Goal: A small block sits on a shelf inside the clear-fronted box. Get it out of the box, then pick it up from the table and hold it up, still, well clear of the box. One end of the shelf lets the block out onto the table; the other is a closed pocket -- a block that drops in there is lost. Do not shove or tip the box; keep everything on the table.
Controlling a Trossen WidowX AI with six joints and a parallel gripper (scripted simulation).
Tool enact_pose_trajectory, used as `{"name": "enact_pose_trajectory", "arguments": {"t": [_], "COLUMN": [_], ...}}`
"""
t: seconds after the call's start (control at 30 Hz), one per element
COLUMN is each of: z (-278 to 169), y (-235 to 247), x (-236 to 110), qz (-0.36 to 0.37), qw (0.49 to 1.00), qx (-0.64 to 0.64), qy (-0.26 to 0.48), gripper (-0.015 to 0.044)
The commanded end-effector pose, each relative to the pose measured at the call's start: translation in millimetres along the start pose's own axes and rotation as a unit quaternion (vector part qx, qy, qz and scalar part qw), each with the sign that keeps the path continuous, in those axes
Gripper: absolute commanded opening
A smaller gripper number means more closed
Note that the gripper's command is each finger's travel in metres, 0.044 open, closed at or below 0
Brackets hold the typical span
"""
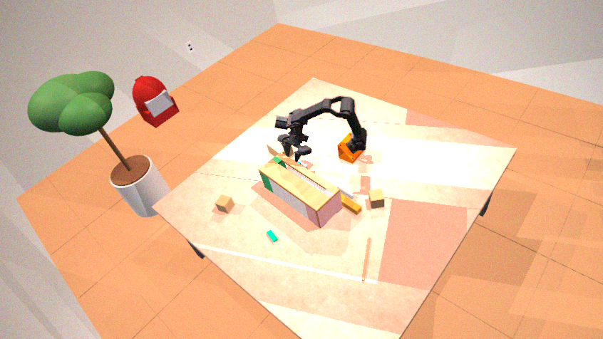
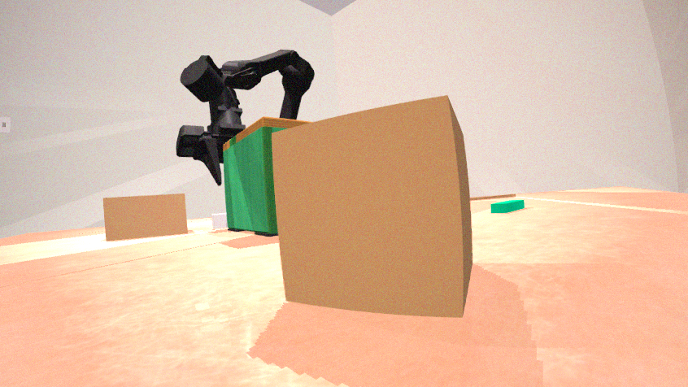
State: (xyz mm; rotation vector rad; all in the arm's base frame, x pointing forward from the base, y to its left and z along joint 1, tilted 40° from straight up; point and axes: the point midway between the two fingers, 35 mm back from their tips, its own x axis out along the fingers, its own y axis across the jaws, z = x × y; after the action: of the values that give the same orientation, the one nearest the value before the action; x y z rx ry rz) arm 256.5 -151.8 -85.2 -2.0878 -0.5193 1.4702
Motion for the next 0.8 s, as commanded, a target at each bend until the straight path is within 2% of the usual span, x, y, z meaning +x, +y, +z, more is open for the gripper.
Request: {"name": "enact_pose_trajectory", "arguments": {"t": [0.0,0.77], "z": [4.5,19.6], "y": [-1.5,-2.6], "x": [7.9,41.6], "qz": [-0.005,-0.005], "qw": [1.000,1.000], "qx": [0.005,0.005], "qy": [-0.001,-0.001], "gripper": [0.0285,0.0285]}}
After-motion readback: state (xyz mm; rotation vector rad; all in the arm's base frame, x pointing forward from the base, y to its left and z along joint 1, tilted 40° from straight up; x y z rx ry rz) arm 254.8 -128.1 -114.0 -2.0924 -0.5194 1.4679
